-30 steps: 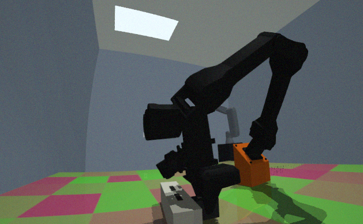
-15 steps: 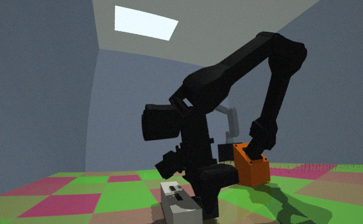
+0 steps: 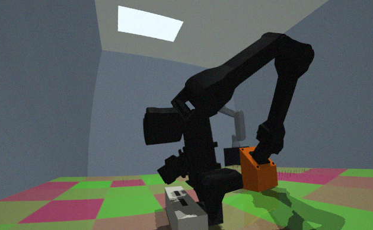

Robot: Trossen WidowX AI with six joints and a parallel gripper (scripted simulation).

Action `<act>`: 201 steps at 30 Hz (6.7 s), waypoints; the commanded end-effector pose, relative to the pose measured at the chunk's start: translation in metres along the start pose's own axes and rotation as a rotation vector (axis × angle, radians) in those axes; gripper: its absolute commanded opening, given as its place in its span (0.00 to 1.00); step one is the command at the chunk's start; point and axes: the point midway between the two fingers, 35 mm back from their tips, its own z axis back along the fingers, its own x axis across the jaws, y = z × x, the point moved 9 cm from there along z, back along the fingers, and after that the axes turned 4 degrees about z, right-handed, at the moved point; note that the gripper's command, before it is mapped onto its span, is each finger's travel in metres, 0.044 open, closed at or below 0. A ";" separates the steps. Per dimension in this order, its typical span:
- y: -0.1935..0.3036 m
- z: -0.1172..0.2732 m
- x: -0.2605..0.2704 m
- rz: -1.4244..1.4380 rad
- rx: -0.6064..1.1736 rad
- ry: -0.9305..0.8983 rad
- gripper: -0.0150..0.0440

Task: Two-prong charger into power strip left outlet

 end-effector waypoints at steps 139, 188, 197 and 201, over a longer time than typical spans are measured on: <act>0.000 0.000 0.000 0.008 -0.001 0.001 1.00; 0.029 -0.003 0.002 0.019 -0.018 0.000 1.00; 0.039 -0.004 0.002 0.019 -0.018 0.000 1.00; 0.044 -0.005 0.003 0.019 -0.018 0.000 1.00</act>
